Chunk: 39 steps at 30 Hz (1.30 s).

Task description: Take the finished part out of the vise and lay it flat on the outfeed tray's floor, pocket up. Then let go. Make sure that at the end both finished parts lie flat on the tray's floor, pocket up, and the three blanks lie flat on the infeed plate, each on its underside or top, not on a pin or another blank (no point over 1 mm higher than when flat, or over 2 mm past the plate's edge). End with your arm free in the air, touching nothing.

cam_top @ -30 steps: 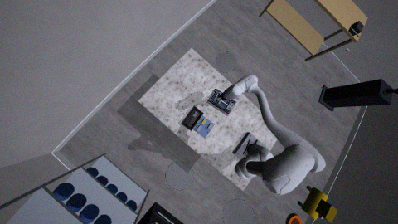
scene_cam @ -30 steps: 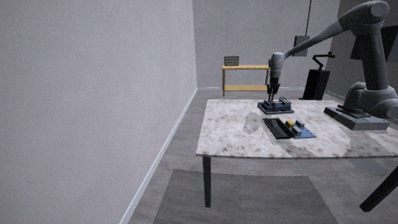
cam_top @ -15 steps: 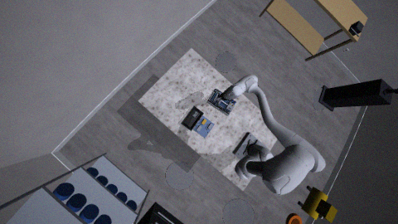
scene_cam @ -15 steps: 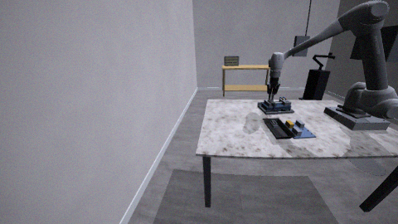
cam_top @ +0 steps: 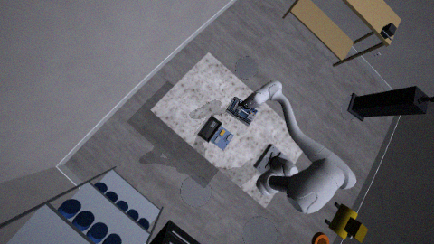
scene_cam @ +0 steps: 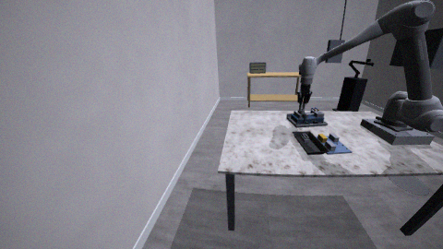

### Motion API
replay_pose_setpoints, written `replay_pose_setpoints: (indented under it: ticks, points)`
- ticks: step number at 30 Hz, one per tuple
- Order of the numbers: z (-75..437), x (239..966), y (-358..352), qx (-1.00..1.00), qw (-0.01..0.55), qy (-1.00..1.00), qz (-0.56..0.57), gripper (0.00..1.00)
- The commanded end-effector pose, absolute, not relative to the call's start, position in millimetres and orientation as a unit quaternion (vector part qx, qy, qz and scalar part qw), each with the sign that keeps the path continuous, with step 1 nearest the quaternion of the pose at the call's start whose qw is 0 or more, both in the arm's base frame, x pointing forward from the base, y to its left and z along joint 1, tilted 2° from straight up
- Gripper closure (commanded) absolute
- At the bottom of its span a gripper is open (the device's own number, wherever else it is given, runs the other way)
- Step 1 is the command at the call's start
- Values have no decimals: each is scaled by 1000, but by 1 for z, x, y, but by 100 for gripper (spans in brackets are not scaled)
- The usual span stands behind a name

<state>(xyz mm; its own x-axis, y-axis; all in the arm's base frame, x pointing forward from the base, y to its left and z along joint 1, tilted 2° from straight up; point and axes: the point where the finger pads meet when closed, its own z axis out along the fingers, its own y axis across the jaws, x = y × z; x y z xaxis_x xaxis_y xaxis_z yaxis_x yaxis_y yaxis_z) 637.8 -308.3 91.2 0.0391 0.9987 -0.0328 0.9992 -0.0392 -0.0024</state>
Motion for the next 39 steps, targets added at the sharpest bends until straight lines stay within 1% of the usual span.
replay_pose_setpoints:
  ticks: [1,20,34,39]
  points:
    - [95,638,-308,721,11,693,-13,100]
    - [123,638,-307,721,11,693,-13,100]
    - [125,639,-306,721,11,693,-13,100]
    - [125,654,-286,722,10,691,-12,100]
